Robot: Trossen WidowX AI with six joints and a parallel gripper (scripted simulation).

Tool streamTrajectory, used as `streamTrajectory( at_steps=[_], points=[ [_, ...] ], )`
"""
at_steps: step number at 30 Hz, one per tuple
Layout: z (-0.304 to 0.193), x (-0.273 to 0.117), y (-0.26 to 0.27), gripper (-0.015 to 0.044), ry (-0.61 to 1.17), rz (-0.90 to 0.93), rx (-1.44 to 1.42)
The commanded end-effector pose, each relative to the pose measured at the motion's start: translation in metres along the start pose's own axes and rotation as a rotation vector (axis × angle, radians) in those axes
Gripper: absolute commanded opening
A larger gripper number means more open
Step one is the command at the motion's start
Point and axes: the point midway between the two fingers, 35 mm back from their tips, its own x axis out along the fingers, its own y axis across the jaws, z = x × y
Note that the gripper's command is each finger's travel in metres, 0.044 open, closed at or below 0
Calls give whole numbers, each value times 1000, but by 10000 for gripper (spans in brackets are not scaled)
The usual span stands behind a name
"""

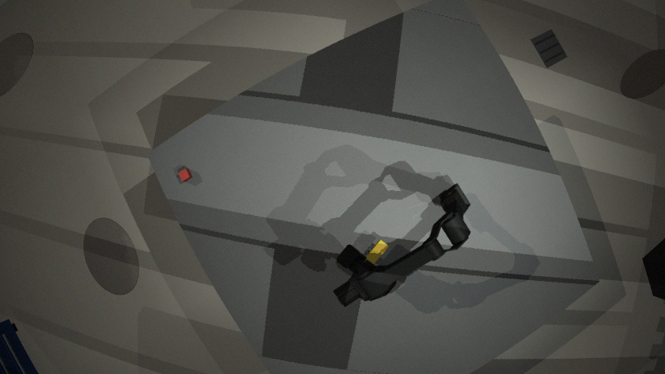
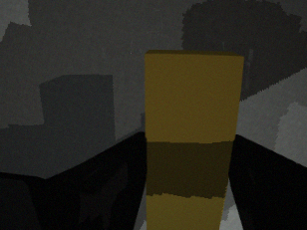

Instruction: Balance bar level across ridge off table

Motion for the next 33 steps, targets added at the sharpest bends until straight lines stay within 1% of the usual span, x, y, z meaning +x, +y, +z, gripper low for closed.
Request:
streamTrajectory(
  at_steps=[1,11,17,18,33],
  points=[
    [0,0,0,0,0,0,0],
    [0,0,0,0,0,0,0],
    [0,0,0,157,0,0,0],
    [0,0,0,167,0,0,0],
    [0,0,0,168,0,0,0]
  ],
)
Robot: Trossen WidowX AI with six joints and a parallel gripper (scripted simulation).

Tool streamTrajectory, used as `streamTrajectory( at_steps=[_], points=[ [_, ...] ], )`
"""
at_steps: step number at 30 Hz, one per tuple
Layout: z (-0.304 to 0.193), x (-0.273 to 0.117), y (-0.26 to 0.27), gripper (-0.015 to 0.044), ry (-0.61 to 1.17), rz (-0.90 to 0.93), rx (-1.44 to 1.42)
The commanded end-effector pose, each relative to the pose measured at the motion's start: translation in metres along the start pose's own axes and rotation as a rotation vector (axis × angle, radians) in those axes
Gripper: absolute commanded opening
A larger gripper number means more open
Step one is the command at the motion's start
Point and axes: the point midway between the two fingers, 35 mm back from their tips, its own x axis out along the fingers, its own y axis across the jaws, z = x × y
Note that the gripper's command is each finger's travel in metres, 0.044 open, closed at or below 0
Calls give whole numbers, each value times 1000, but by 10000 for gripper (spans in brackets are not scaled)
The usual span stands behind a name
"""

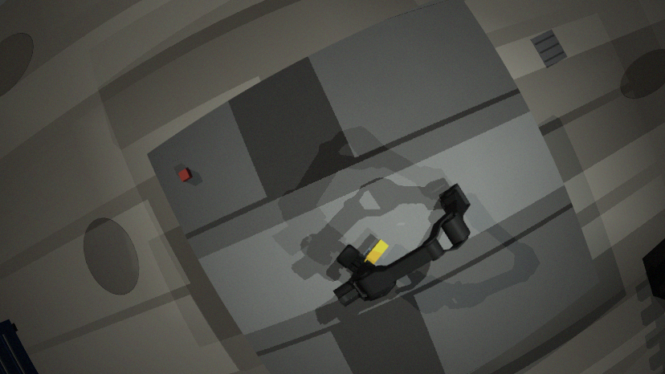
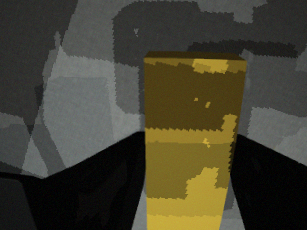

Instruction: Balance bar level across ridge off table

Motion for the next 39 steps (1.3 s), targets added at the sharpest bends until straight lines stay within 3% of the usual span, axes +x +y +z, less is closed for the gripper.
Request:
streamTrajectory(
  at_steps=[1,39],
  points=[
    [0,0,0,168,0,0,0],
    [0,0,0,185,0,0,0]
  ],
)
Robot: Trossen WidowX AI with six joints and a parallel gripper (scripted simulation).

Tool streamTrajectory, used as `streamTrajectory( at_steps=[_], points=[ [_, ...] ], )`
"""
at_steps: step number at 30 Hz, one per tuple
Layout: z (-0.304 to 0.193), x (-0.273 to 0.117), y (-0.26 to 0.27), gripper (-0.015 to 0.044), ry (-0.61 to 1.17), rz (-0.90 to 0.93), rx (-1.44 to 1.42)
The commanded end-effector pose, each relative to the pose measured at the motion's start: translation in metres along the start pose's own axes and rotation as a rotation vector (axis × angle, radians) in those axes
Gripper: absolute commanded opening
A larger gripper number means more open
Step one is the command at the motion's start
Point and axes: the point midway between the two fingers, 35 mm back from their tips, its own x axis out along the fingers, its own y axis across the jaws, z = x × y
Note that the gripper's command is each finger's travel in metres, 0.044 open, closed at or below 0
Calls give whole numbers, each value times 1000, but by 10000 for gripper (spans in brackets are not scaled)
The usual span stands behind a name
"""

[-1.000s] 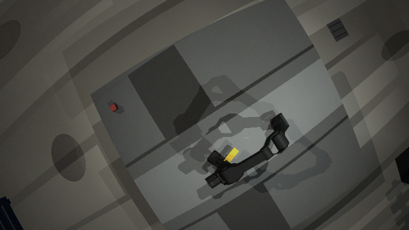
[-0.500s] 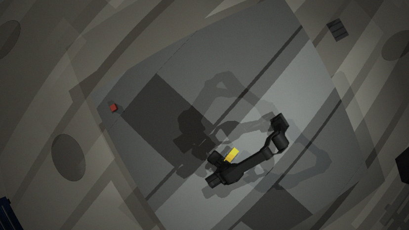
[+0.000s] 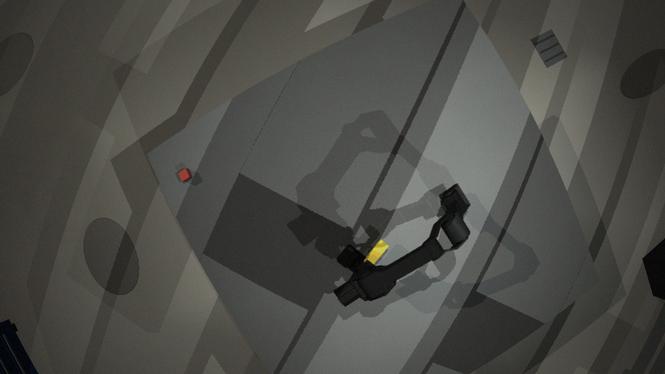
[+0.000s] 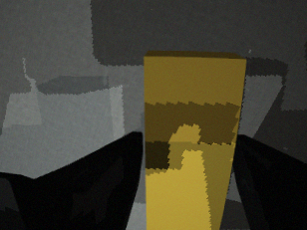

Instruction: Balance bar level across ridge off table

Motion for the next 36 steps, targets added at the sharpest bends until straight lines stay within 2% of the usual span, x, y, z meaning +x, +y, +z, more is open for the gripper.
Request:
streamTrajectory(
  at_steps=[1,11,15,24,36],
  points=[
    [0,0,0,185,0,0,0],
    [0,0,0,440,0,0,0],
    [1,-7,0,440,0,0,0],
    [0,-98,0,440,0,1,0],
    [0,-100,0,440,0,1,0]
  ],
)
